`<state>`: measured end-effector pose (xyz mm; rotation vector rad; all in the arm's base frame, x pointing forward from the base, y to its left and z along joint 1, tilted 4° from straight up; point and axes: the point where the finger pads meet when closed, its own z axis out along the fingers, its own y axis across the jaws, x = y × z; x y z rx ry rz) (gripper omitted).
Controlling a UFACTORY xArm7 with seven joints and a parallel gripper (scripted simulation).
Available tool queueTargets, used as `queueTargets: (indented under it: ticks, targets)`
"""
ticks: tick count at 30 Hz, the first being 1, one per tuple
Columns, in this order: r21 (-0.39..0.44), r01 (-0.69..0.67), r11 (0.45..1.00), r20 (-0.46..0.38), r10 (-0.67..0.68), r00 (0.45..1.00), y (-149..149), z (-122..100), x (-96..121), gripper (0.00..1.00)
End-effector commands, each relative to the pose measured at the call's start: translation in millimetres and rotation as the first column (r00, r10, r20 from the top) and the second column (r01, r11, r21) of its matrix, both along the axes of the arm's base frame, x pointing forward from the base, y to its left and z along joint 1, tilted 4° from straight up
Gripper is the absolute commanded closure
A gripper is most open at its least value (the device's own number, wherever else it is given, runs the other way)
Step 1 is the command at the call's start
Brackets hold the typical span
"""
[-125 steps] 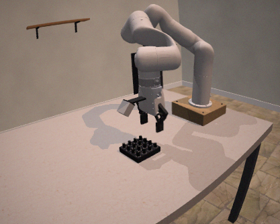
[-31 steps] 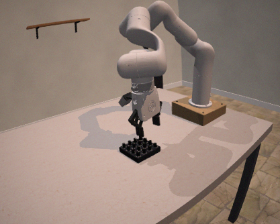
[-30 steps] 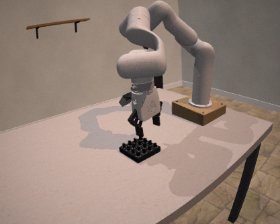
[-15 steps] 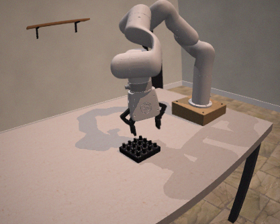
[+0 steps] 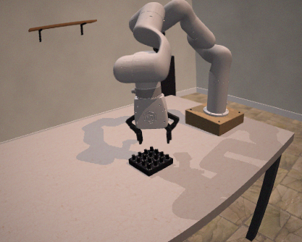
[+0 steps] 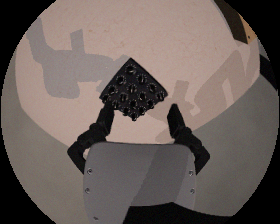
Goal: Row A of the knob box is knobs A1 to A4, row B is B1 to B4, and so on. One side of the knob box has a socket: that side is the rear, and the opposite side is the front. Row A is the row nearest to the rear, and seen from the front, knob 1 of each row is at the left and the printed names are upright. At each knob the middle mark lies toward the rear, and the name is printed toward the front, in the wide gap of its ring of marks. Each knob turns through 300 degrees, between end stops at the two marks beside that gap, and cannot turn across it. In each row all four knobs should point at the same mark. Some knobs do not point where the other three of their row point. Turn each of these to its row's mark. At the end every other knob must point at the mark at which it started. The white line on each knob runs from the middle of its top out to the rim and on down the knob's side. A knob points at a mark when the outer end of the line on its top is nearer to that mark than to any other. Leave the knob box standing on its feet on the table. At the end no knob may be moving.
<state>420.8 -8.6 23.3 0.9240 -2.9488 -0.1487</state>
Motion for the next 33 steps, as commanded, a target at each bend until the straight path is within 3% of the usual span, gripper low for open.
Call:
queueTargets:
  ticks: [1,3,9,18,29,30,33]
  targets:
    - [-0.020,0.155,0.988,0.001,-0.155,0.988,0.9,3.8,7.4,0.00]
    - [-0.020,0.155,0.988,0.001,-0.155,0.988,0.9,3.8,7.4,0.00]
    - [-0.032,0.383,0.923,0.006,-0.383,0.924,2.9,9.0,18.5,0.00]
    - [-0.036,0.630,0.776,0.017,-0.630,0.777,6.0,16.9,33.2,0.00]
    - [-0.035,0.686,0.727,0.020,-0.686,0.727,6.9,19.2,37.3,0.00]
    - [-0.035,0.686,0.727,0.020,-0.686,0.727,6.9,19.2,37.3,0.81]
    - [-0.035,0.686,0.727,0.020,-0.686,0.727,6.9,19.2,37.3,0.81]
